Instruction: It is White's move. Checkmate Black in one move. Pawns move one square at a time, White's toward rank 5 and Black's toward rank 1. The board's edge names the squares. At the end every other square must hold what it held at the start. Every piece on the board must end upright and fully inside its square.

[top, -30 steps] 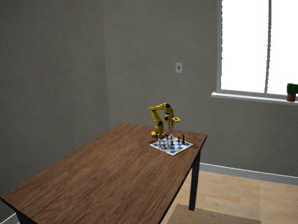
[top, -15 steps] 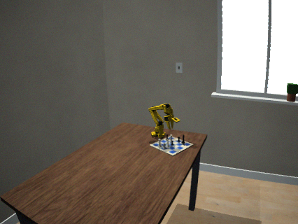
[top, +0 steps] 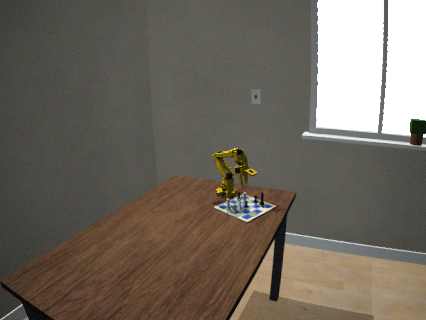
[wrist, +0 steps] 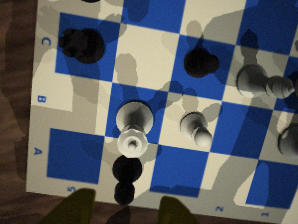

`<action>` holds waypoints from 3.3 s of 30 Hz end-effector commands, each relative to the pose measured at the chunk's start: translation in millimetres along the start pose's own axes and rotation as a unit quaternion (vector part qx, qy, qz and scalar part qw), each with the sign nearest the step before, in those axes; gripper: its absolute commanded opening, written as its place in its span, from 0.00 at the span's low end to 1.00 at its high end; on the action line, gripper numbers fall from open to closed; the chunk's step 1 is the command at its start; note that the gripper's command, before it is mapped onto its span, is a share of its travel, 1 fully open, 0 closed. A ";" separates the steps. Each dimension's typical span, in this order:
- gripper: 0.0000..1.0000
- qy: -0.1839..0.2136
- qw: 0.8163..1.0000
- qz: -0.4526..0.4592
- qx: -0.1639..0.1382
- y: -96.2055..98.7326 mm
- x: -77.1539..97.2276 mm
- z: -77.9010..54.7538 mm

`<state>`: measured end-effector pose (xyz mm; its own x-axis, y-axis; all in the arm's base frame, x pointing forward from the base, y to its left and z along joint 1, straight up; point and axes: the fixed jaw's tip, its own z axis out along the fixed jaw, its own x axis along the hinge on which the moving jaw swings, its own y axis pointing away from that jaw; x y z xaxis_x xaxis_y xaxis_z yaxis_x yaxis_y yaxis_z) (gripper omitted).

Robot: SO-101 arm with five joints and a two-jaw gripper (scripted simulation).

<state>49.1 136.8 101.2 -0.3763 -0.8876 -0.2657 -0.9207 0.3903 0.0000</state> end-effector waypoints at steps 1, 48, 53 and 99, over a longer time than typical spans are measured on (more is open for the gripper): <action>0.12 -0.005 1.000 0.009 0.001 -1.4 0.7 4.2; 0.12 -0.005 1.000 0.009 0.001 -1.3 17.5 66.9; 0.12 -0.005 1.000 0.008 0.001 -1.2 18.8 68.2; 0.02 -0.005 1.000 0.008 0.004 -4.3 18.9 68.3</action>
<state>52.5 137.5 33.3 -0.3873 -0.8768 -0.2849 -0.9146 0.4044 -0.0011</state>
